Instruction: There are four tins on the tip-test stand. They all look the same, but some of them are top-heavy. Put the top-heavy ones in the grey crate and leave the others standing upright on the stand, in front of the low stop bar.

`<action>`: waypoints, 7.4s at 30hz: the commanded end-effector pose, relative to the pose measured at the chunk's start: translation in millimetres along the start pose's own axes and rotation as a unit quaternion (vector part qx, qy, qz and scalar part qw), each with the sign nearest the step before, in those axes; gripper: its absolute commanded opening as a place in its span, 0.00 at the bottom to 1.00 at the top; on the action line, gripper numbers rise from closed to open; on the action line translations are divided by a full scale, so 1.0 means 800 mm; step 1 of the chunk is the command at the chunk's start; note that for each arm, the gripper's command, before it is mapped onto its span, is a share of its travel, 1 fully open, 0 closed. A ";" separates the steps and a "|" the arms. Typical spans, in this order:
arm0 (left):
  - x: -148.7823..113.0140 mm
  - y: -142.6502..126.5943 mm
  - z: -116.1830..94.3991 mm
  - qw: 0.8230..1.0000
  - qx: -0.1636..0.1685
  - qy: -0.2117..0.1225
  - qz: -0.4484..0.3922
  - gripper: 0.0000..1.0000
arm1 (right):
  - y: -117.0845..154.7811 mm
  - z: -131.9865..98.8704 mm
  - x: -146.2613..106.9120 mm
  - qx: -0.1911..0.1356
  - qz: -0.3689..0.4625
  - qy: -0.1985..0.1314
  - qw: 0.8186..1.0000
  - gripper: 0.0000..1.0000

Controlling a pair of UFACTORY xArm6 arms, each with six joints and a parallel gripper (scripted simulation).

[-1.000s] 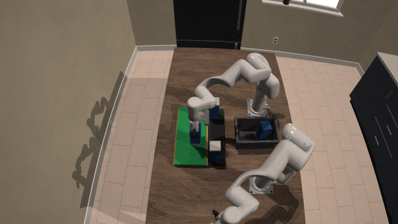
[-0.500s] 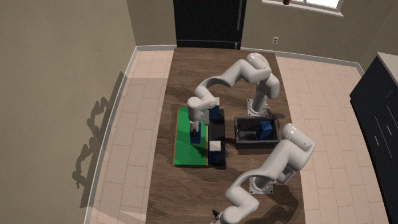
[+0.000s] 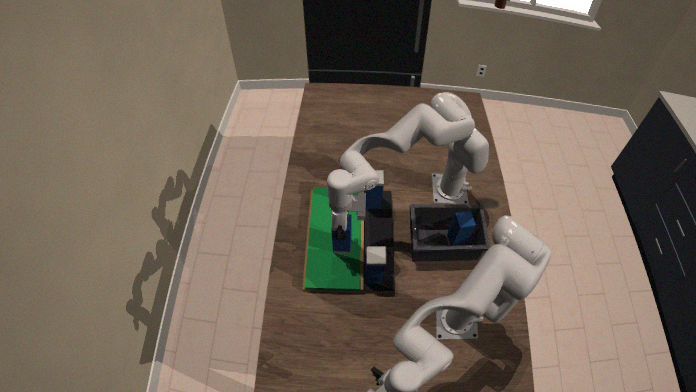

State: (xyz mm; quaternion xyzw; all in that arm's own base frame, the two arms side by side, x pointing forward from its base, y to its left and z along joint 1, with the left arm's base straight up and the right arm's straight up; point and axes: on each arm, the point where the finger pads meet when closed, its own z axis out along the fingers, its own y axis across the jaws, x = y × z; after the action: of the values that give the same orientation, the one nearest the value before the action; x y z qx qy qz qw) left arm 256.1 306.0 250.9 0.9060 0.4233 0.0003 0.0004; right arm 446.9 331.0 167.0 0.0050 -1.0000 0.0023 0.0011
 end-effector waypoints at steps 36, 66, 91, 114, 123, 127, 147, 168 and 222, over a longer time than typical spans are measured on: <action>0.001 0.000 -0.002 1.000 0.000 0.002 0.000 1.00 | 0.001 -0.092 -0.001 -0.002 0.001 -0.003 1.000 0.00; 0.001 0.000 -0.002 1.000 0.000 0.002 0.000 1.00 | 0.000 -0.178 -0.001 -0.002 0.000 -0.002 1.000 0.00; 0.001 0.000 -0.002 1.000 0.000 0.002 0.000 1.00 | 0.000 -0.241 -0.001 -0.002 0.000 -0.003 1.000 0.00; 0.001 0.000 -0.002 1.000 0.000 0.002 0.000 1.00 | -0.002 -0.240 0.056 -0.002 0.000 -0.003 1.000 0.00; 0.001 0.000 -0.002 1.000 0.000 0.002 0.000 1.00 | -0.003 -0.240 0.082 -0.002 0.000 -0.003 1.000 0.00; 0.001 0.000 -0.002 1.000 0.000 0.002 0.000 1.00 | -0.004 -0.241 0.089 -0.002 0.000 -0.003 1.000 0.00; 0.001 0.000 -0.002 1.000 0.000 0.002 0.000 1.00 | -0.005 -0.241 0.141 -0.002 0.001 -0.003 1.000 0.00; 0.001 0.000 -0.002 1.000 0.000 0.002 0.000 1.00 | -0.007 -0.240 0.195 -0.002 0.000 -0.003 1.000 0.00; 0.001 0.000 -0.002 1.000 0.000 0.002 0.000 1.00 | -0.043 -0.240 0.301 -0.003 0.000 -0.003 1.000 0.00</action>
State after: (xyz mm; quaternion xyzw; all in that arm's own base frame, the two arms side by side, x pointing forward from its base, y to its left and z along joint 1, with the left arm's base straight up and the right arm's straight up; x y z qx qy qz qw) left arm 256.1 306.0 250.9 0.9060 0.4233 0.0003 0.0004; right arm 206.8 302.4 358.0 0.0049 -1.0000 0.0016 -0.0005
